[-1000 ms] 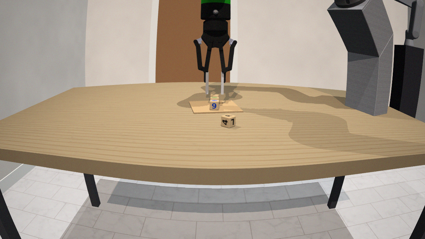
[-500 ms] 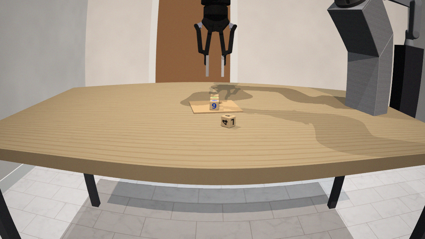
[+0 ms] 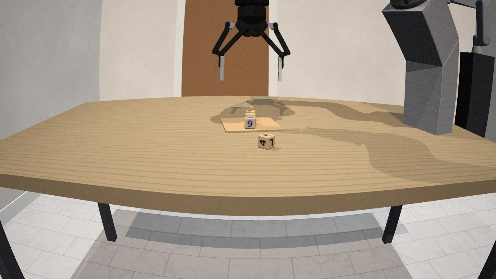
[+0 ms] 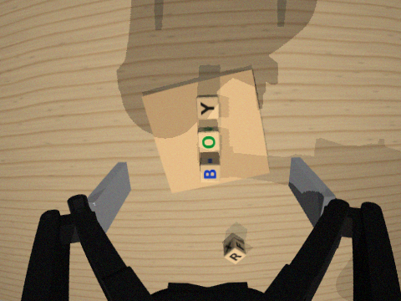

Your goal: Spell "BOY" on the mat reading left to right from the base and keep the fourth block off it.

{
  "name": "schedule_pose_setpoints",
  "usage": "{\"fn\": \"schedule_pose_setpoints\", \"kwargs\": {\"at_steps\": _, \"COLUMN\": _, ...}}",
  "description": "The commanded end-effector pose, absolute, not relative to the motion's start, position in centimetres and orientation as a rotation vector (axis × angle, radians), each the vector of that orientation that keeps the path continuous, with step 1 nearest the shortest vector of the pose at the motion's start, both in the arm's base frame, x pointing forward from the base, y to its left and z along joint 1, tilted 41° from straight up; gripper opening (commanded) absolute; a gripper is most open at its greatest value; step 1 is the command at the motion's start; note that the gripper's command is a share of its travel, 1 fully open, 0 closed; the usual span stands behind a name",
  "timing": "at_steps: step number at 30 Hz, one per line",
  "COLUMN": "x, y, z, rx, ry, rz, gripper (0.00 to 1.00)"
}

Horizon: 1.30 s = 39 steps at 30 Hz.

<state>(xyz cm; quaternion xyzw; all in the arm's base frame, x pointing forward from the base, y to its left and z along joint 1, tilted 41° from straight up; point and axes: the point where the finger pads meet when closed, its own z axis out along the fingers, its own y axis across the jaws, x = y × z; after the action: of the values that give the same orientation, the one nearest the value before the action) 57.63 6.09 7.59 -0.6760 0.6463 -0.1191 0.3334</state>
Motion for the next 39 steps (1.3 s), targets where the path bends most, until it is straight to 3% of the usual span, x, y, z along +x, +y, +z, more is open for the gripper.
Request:
{"fn": "schedule_pose_setpoints", "kwargs": {"at_steps": 1, "x": 57.6, "y": 6.1, "z": 7.6, "rx": -1.765, "ry": 1.688, "rz": -0.311, "gripper": 1.0}}
{"fn": "schedule_pose_setpoints", "kwargs": {"at_steps": 39, "x": 53.4, "y": 3.9, "z": 13.0, "rx": -1.765, "ry": 1.688, "rz": -0.311, "gripper": 1.0}}
